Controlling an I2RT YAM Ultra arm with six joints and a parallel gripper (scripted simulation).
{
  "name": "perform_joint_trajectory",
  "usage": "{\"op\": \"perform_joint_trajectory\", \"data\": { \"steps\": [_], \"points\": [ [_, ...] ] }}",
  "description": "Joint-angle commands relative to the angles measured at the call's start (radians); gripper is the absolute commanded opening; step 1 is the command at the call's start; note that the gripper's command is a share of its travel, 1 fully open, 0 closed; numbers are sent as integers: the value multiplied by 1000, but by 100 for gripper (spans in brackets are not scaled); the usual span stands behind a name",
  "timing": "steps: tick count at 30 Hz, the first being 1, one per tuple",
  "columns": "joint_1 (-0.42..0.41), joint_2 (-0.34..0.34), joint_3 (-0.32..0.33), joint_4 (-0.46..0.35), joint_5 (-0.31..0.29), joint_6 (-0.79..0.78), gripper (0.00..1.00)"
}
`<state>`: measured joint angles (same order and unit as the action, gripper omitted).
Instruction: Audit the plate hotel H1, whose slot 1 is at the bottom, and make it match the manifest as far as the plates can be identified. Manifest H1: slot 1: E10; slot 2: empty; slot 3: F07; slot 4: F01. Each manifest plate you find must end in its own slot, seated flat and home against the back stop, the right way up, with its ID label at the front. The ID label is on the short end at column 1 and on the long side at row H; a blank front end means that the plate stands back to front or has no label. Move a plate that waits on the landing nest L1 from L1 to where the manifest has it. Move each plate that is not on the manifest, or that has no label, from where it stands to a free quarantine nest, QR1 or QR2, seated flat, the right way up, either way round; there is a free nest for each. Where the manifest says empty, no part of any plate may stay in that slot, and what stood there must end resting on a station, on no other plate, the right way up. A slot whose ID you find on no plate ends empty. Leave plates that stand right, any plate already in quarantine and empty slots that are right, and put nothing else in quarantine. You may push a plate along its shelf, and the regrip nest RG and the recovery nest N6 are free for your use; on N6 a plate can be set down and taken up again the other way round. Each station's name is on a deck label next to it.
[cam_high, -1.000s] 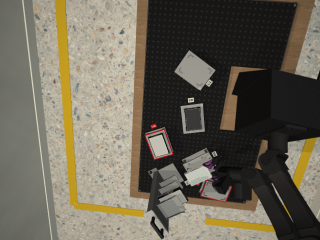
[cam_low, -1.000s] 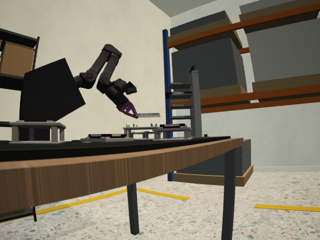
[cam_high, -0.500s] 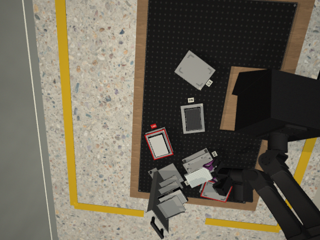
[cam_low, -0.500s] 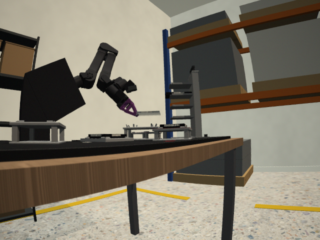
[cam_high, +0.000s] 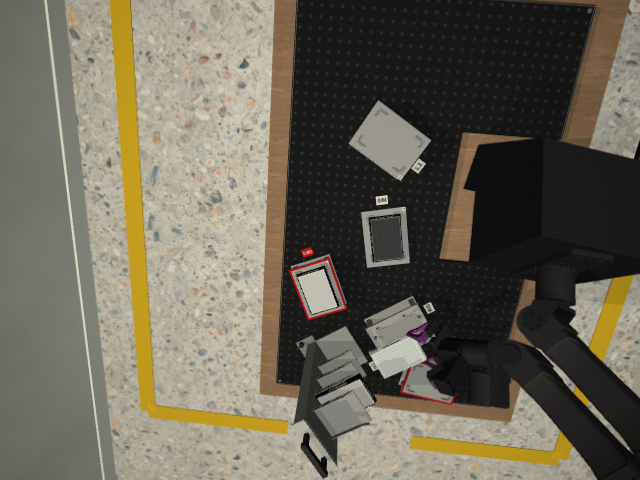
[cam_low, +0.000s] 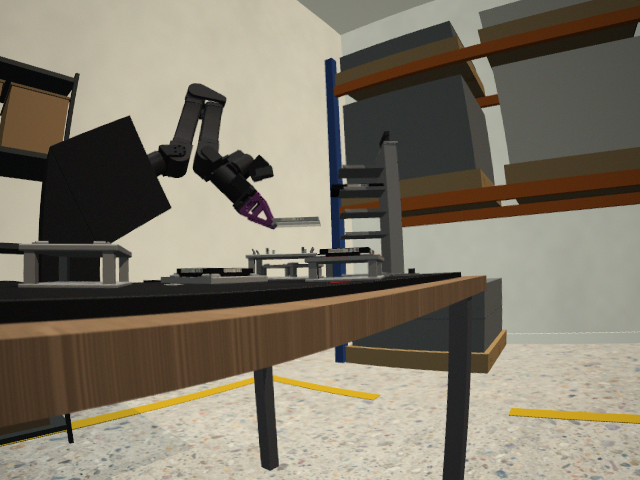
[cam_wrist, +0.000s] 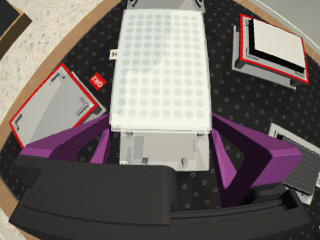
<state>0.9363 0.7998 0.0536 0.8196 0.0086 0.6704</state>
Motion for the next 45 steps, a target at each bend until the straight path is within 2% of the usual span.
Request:
{"op": "perform_joint_trajectory", "data": {
  "steps": [1,23,25,40,45],
  "points": [
    [-18,-39,2,-53,-5,1,86],
    [-95,-260,20,-291,-83,5,86],
    [-95,-260,20,-291,-83,5,86],
    [-168,-399,42,-452,-156,9,86],
    [-184,-423,47,-481,-172,10,86]
  ]
}}
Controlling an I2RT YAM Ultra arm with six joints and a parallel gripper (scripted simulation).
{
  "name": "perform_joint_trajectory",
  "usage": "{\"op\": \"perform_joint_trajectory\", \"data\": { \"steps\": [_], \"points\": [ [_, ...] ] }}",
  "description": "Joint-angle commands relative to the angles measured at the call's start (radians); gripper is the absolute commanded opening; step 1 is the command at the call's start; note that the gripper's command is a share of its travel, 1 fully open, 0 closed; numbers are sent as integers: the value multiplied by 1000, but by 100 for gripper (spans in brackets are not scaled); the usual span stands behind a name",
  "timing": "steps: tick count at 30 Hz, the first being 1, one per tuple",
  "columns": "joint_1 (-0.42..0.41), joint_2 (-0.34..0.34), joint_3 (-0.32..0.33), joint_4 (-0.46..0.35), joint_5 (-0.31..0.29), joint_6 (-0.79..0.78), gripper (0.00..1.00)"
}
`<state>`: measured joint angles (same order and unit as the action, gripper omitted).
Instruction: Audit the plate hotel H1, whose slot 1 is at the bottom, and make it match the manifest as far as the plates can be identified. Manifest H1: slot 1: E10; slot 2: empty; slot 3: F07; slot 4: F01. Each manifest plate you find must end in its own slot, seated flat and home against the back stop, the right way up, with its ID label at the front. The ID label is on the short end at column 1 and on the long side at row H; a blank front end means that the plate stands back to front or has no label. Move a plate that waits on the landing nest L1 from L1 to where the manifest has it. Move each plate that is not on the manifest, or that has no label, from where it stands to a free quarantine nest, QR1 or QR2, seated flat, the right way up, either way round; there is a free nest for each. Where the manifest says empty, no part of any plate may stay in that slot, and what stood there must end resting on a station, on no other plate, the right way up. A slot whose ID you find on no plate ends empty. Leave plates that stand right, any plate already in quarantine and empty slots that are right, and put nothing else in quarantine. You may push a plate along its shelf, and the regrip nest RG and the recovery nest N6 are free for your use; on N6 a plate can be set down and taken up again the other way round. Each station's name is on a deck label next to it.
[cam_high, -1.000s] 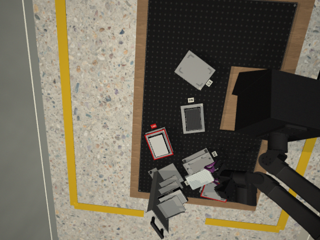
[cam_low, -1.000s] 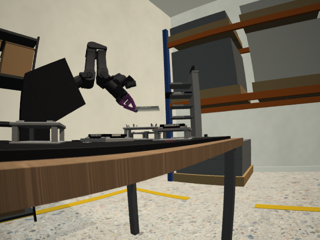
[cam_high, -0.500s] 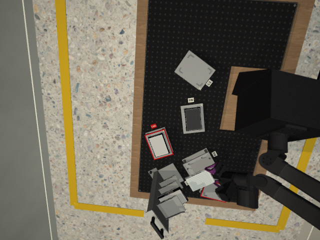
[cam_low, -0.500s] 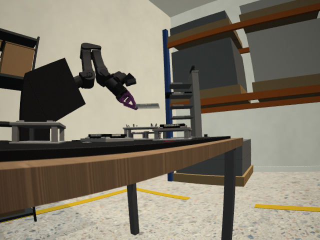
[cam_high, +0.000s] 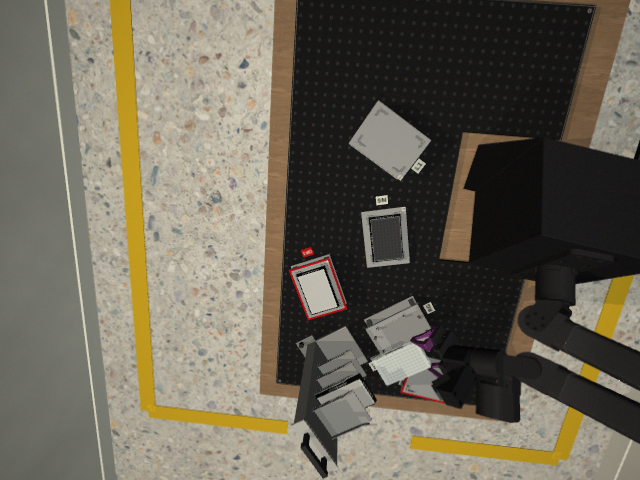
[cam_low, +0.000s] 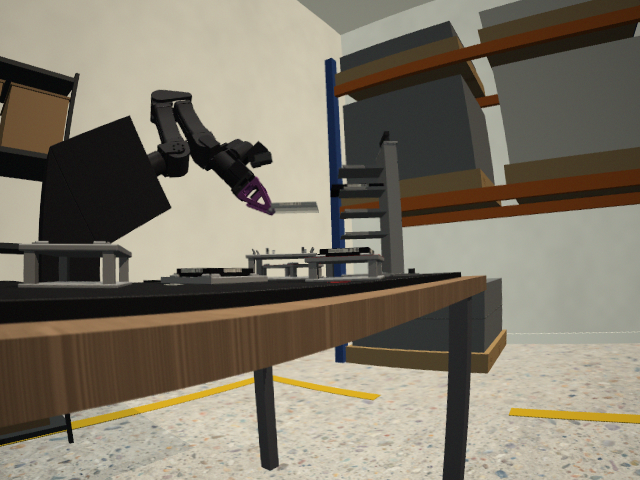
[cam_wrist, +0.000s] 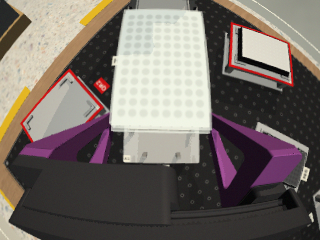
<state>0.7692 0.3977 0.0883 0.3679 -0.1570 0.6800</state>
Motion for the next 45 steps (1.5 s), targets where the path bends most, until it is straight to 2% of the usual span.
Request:
{"op": "perform_joint_trajectory", "data": {
  "steps": [1,12,14,29,31,45],
  "points": [
    [-23,-29,15,-39,-12,1,86],
    [-90,-108,36,-138,-80,5,86],
    [-90,-108,36,-138,-80,5,86],
    [-205,-194,68,-255,-195,12,86],
    [-205,-194,68,-255,-195,12,86],
    [-337,-249,99,-338,-326,20,86]
  ]
}}
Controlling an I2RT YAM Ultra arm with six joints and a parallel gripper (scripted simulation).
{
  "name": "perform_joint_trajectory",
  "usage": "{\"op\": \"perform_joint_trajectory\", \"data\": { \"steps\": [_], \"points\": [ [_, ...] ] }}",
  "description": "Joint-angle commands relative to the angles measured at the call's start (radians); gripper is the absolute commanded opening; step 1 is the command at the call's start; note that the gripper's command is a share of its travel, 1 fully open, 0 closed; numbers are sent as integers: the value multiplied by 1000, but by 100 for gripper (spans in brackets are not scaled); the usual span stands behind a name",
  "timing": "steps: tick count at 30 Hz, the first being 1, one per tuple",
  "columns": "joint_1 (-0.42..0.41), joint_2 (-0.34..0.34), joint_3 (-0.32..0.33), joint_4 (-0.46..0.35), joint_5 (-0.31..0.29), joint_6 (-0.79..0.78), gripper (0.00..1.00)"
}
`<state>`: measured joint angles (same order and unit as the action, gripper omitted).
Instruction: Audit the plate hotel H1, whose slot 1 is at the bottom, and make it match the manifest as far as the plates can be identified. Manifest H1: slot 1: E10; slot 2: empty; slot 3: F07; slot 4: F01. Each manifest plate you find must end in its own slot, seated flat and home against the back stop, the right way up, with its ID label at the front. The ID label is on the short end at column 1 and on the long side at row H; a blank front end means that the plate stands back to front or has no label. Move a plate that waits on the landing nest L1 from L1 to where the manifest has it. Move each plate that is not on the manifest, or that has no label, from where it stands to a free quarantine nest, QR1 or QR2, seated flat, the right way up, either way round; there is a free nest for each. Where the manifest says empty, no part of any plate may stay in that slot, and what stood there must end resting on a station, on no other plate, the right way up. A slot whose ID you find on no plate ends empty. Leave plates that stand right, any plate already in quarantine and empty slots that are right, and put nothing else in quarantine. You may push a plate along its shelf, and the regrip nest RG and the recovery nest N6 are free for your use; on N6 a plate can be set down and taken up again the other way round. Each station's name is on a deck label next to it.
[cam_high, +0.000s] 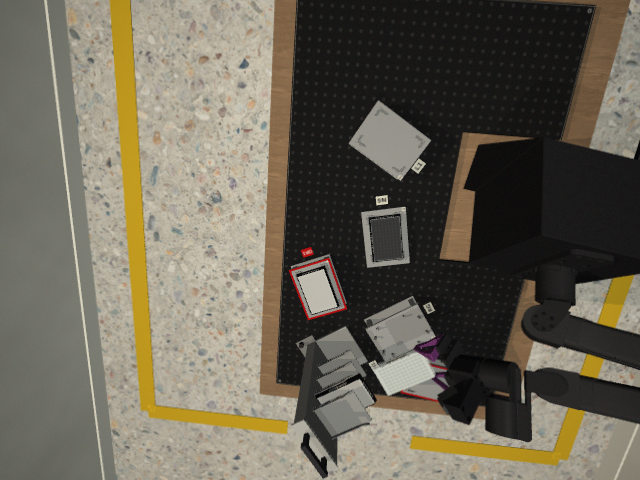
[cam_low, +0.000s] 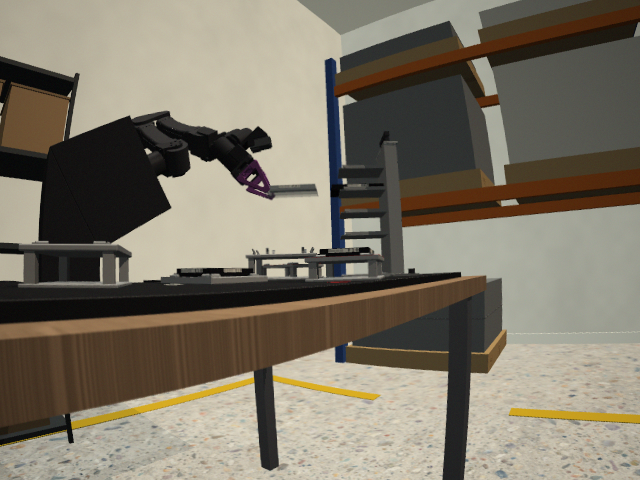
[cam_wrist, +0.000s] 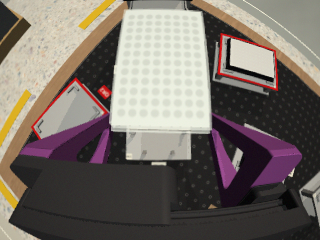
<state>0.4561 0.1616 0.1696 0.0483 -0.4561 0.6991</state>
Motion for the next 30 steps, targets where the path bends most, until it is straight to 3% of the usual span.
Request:
{"op": "perform_joint_trajectory", "data": {
  "steps": [1,3,18,20,30],
  "points": [
    [-34,-16,20,-23,-37,2,86],
    [-34,-16,20,-23,-37,2,86],
    [-204,-49,52,-81,-208,15,86],
    [-204,-49,52,-81,-208,15,86],
    [-330,-58,71,-102,-334,28,86]
  ]
}}
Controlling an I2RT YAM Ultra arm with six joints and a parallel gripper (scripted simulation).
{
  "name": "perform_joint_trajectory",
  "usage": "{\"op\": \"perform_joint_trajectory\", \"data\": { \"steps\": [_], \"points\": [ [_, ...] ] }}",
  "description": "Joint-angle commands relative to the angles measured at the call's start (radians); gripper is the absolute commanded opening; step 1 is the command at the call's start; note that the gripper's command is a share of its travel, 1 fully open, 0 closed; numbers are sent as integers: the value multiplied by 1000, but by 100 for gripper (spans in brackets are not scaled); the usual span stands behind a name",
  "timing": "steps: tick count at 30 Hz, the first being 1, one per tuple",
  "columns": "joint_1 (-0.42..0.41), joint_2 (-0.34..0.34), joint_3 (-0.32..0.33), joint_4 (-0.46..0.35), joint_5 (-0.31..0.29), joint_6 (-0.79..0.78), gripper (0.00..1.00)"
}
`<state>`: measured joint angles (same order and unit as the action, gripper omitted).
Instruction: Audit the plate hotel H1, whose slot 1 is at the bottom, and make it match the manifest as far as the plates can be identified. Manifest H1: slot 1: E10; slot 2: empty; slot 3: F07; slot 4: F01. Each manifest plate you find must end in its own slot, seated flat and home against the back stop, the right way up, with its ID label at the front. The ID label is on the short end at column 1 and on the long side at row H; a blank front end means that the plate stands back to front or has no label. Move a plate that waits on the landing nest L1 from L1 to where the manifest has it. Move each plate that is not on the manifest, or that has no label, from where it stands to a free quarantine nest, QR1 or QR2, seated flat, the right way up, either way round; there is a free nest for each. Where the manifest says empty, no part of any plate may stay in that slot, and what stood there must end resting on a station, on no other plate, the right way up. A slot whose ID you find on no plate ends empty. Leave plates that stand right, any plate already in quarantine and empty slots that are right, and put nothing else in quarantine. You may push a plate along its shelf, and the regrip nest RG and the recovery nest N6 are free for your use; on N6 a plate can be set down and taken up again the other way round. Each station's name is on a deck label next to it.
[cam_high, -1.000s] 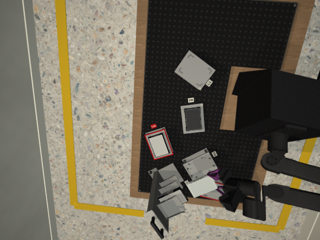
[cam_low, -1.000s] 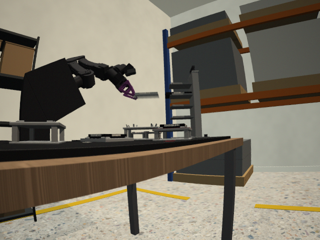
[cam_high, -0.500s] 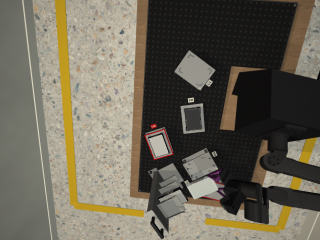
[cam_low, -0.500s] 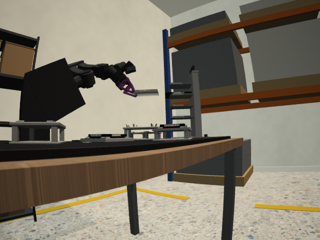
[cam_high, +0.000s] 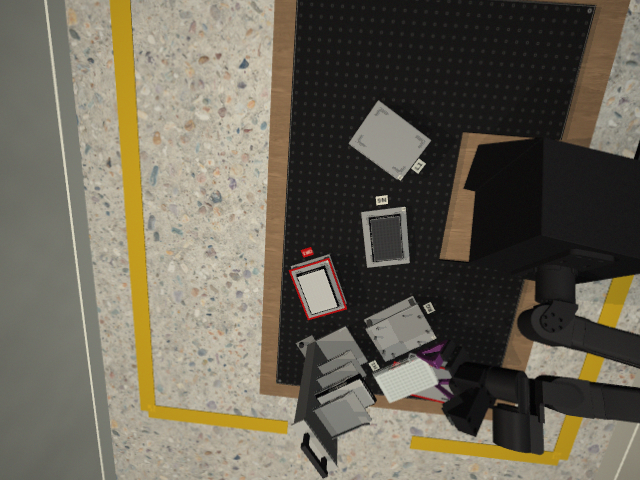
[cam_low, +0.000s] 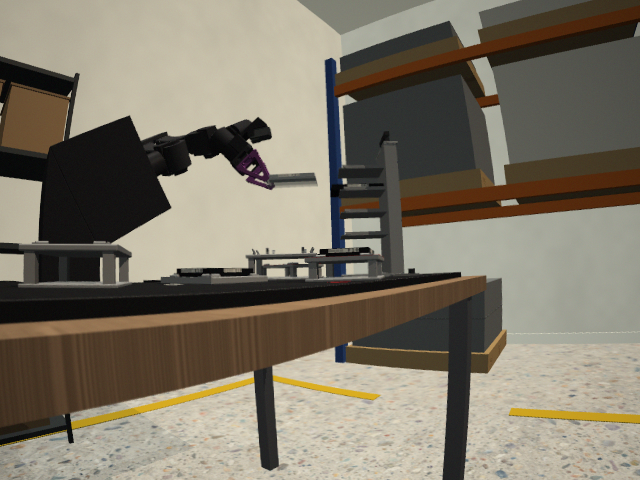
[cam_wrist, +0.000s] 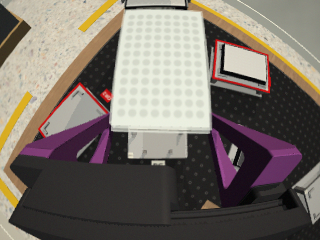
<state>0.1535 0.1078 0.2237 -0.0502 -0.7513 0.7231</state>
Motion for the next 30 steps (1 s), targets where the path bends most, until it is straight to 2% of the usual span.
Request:
{"op": "perform_joint_trajectory", "data": {
  "steps": [1,5,7,22,24,30],
  "points": [
    [-41,-5,18,-5,-52,5,86],
    [-93,-5,25,-8,-104,11,86],
    [-93,-5,25,-8,-104,11,86],
    [-299,2,46,6,-309,46,86],
    [-299,2,46,6,-309,46,86],
    [-386,9,51,28,-394,70,86]
  ]
}}
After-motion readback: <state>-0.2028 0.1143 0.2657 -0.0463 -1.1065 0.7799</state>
